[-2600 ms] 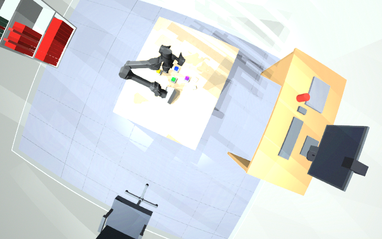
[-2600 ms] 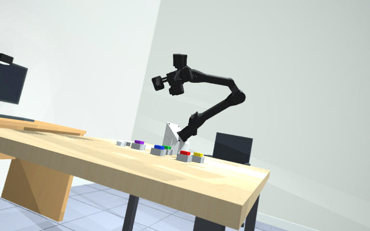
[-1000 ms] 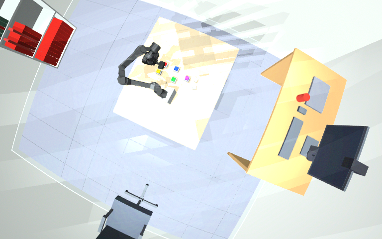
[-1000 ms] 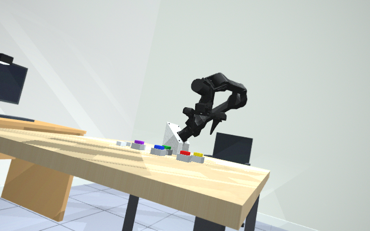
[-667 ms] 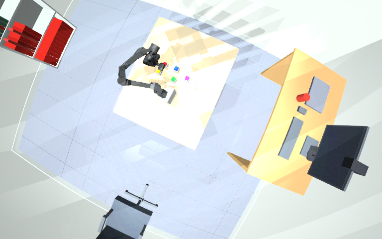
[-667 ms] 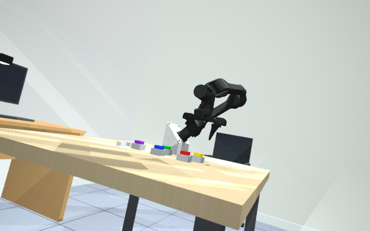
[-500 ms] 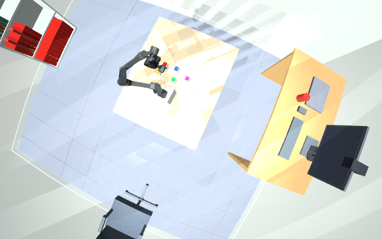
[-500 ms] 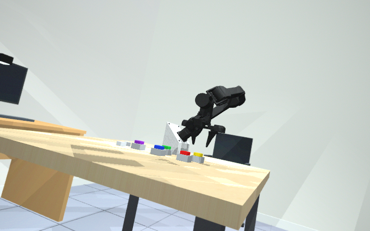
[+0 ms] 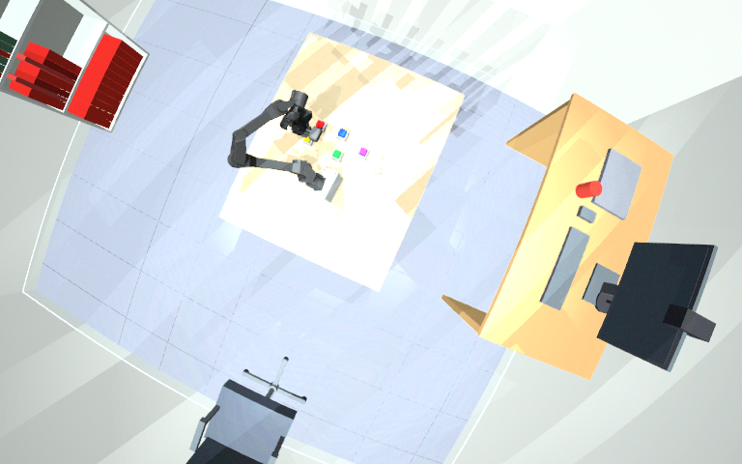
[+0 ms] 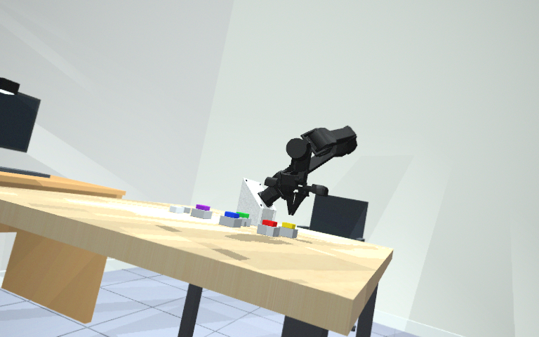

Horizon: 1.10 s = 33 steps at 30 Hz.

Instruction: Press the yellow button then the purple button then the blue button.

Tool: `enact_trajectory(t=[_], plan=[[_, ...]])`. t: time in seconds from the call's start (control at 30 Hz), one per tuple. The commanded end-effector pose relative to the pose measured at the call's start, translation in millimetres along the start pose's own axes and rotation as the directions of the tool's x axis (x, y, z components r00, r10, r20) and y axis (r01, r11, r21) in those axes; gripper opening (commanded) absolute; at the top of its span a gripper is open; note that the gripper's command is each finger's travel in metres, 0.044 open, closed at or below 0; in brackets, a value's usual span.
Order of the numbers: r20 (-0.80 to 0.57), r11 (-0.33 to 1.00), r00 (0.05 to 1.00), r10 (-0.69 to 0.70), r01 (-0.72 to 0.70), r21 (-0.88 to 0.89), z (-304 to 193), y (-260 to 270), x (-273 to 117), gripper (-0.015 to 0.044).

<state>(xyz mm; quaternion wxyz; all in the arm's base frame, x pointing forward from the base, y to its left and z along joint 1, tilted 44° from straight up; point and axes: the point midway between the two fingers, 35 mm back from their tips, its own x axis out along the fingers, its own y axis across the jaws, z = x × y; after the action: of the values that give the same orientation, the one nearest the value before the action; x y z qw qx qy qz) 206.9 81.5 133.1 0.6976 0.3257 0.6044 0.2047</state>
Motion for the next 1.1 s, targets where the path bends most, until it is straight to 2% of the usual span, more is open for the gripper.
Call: enact_trajectory(t=[0.0,0.57,1.07], plan=[[0.001,1.0,1.0,-0.004,0.004,0.002,0,-1,5,0.002],[0.001,1.0,1.0,-0.002,0.002,0.001,0,0,31,0.002],[0.001,1.0,1.0,-0.001,0.001,0.002,0,0,32,0.002]])
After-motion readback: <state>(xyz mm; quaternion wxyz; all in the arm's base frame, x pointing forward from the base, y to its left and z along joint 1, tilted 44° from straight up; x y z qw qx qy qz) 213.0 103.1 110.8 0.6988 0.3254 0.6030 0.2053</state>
